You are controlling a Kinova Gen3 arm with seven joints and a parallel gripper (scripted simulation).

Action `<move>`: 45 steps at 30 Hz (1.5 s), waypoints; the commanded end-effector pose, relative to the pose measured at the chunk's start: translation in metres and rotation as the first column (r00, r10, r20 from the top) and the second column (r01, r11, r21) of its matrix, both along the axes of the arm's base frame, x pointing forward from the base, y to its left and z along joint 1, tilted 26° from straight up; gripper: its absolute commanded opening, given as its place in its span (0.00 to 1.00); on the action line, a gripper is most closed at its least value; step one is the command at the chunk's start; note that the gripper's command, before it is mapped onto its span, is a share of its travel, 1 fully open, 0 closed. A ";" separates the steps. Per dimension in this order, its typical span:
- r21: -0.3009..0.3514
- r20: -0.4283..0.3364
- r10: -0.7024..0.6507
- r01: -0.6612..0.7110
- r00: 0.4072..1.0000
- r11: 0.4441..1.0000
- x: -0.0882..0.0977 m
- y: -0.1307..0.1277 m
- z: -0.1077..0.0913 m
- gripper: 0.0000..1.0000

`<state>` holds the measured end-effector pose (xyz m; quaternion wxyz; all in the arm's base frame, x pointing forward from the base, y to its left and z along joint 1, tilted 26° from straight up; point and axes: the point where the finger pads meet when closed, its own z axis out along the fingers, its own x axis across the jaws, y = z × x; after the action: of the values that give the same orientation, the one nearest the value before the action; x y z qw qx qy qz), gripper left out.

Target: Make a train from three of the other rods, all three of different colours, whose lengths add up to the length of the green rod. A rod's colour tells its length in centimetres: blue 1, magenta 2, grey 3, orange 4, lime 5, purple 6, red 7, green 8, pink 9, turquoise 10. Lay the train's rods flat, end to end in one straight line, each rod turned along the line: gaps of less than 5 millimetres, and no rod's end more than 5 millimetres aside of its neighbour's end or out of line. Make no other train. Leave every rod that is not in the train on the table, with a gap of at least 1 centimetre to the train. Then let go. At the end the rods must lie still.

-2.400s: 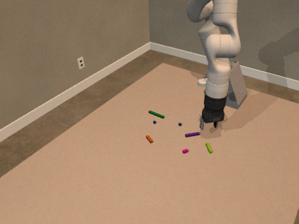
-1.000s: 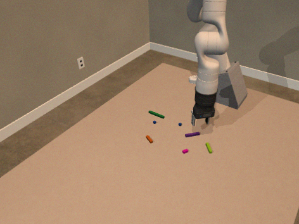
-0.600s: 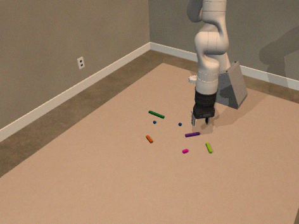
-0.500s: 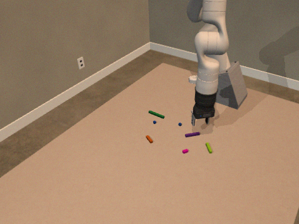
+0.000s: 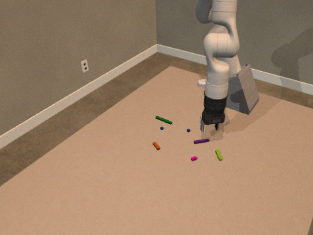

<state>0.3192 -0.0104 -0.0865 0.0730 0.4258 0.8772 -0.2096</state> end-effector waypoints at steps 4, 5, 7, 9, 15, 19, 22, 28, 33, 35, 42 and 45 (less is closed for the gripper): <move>0.001 0.001 0.001 -0.001 1.000 1.000 0.000 0.001 0.000 1.00; 0.001 0.001 0.001 -0.001 1.000 1.000 0.000 0.001 0.000 1.00; 0.001 0.001 0.001 -0.001 1.000 1.000 0.000 0.001 0.000 1.00; 0.001 0.001 0.001 -0.001 1.000 1.000 0.000 0.001 0.000 1.00; 0.001 0.001 0.001 -0.001 1.000 1.000 0.000 0.001 0.000 1.00; 0.001 0.001 0.001 -0.001 1.000 1.000 0.000 0.001 0.000 1.00; 0.001 0.001 0.001 -0.001 1.000 1.000 0.000 0.001 0.000 1.00; 0.001 0.001 0.001 -0.001 1.000 1.000 0.000 0.001 0.000 1.00; 0.001 0.001 0.001 -0.001 1.000 1.000 0.000 0.001 0.000 1.00; 0.001 0.001 0.001 -0.001 1.000 1.000 0.001 0.000 0.000 1.00; 0.009 -0.036 0.068 -0.068 0.997 0.998 0.006 -0.006 0.003 1.00; 0.021 -0.078 0.148 -0.147 0.986 0.989 0.013 -0.014 0.006 1.00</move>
<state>0.3267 -0.0190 -0.0825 0.0537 0.3556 0.9075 -0.2170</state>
